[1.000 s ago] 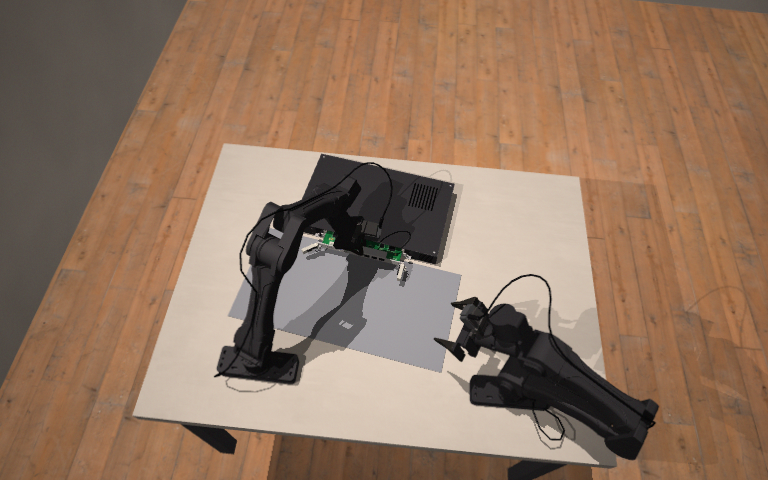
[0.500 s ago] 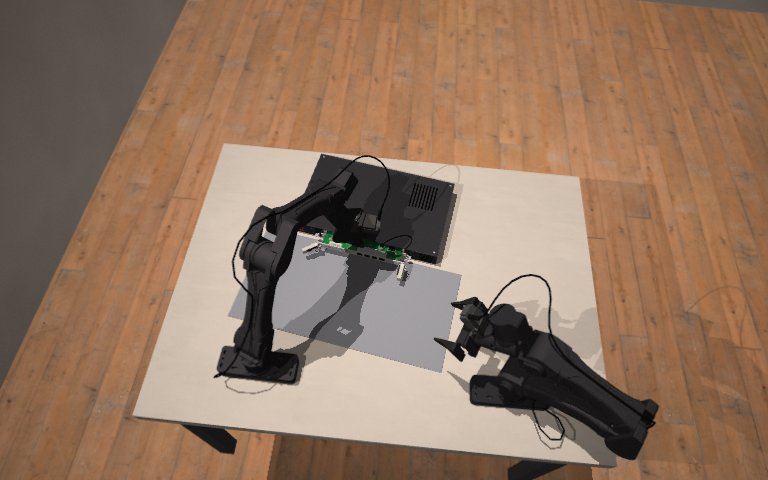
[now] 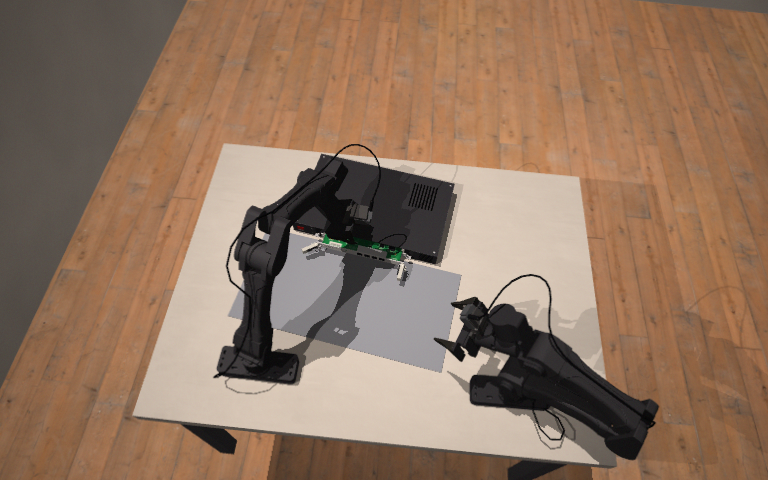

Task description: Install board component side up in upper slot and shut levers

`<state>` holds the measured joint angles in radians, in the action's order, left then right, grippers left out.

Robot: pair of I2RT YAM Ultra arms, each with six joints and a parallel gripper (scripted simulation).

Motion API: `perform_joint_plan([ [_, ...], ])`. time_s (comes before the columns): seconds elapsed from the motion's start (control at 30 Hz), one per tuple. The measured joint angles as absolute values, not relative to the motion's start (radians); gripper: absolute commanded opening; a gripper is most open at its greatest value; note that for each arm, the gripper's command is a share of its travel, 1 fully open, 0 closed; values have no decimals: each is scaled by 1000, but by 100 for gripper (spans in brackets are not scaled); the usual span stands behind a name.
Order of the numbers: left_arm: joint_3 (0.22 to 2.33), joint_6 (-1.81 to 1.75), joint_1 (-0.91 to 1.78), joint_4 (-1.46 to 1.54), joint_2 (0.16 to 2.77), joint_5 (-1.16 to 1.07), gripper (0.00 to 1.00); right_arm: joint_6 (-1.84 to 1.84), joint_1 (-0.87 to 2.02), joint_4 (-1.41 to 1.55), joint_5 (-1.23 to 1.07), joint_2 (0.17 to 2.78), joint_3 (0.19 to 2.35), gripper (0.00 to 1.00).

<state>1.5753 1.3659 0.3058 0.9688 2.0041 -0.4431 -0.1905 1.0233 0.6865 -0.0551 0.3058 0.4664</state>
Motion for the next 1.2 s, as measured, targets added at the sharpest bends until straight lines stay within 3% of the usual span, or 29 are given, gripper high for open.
perform_joint_plan([
  [0.23, 1586, 1379, 300, 1016, 1997, -443, 64, -191, 1023, 686, -55, 306, 466, 100],
  [0.33, 1586, 1377, 302, 1024, 1997, -440, 32, -187, 1023, 686, -51, 306, 466, 66],
  [0.43, 1586, 1338, 302, 1024, 1997, -407, 32, -172, 1023, 687, -32, 307, 467, 32],
  [0.77, 1474, 1087, 237, 1005, 1959, -202, 32, -30, 997, 709, 95, 487, 587, 32],
  [1.2, 1355, 841, 178, 1002, 1917, -19, 32, 316, 937, 767, 186, 1095, 997, 32],
])
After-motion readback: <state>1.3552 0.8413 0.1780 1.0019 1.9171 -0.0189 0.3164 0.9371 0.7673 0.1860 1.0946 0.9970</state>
